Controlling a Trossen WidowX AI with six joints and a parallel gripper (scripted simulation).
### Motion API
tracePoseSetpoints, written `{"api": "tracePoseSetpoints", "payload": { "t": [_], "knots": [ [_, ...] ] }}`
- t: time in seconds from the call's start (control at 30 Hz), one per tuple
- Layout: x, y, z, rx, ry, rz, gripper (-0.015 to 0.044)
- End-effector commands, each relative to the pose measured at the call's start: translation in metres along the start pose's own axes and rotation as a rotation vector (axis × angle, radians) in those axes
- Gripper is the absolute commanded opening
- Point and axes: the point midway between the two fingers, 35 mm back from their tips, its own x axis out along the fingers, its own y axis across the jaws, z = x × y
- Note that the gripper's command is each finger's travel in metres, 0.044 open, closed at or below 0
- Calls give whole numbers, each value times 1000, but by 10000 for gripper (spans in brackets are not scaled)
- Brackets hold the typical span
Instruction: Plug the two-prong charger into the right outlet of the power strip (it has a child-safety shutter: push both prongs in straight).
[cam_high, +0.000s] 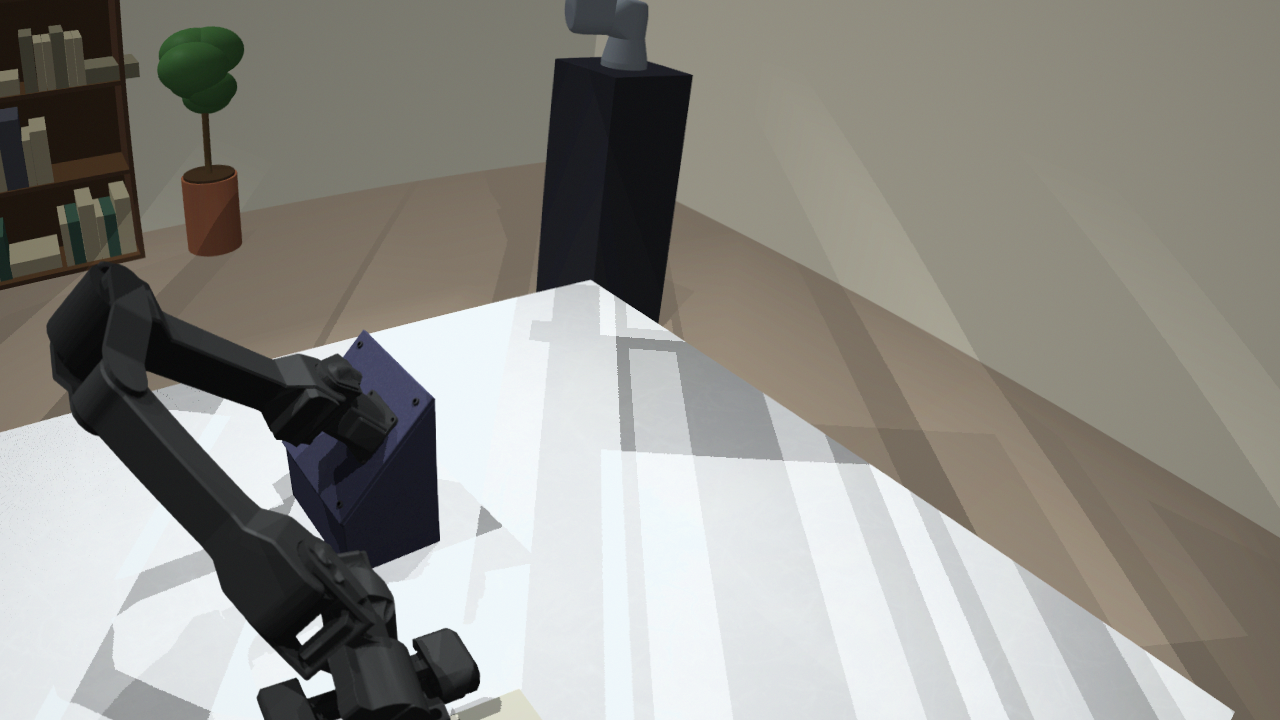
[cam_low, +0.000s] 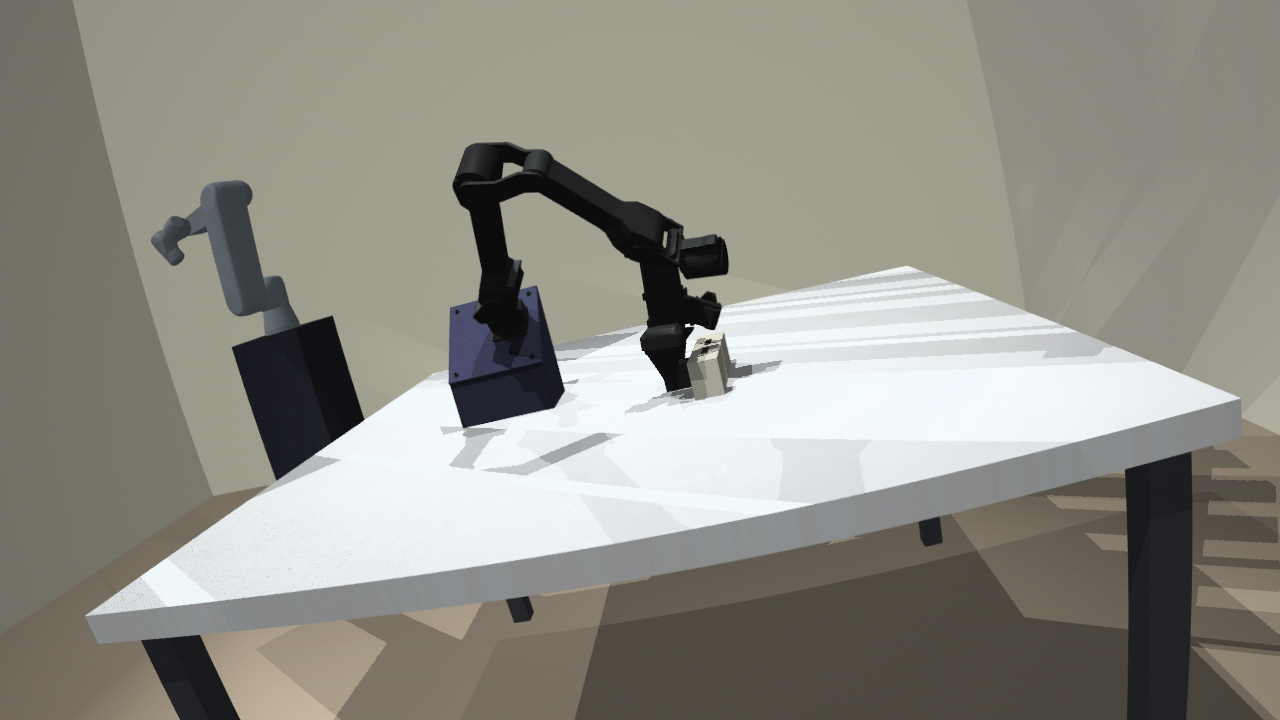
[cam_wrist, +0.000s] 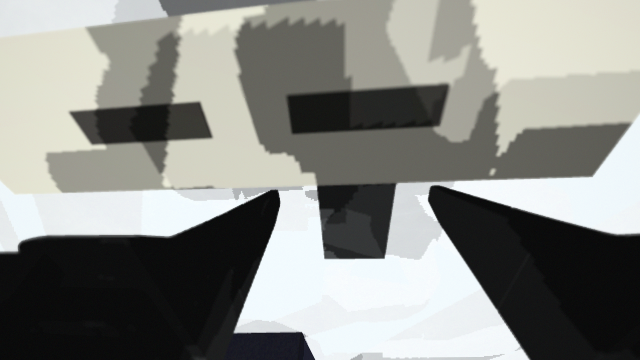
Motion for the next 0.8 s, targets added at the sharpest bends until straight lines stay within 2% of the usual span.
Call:
{"api": "tracePoseSetpoints", "payload": {
  "t": [0.0, 0.77],
  "knots": [
    [0, 1, -3, -5, -1, 3, 440],
    [1, 1, -13, -2, -8, 3, 440]
  ]
}}
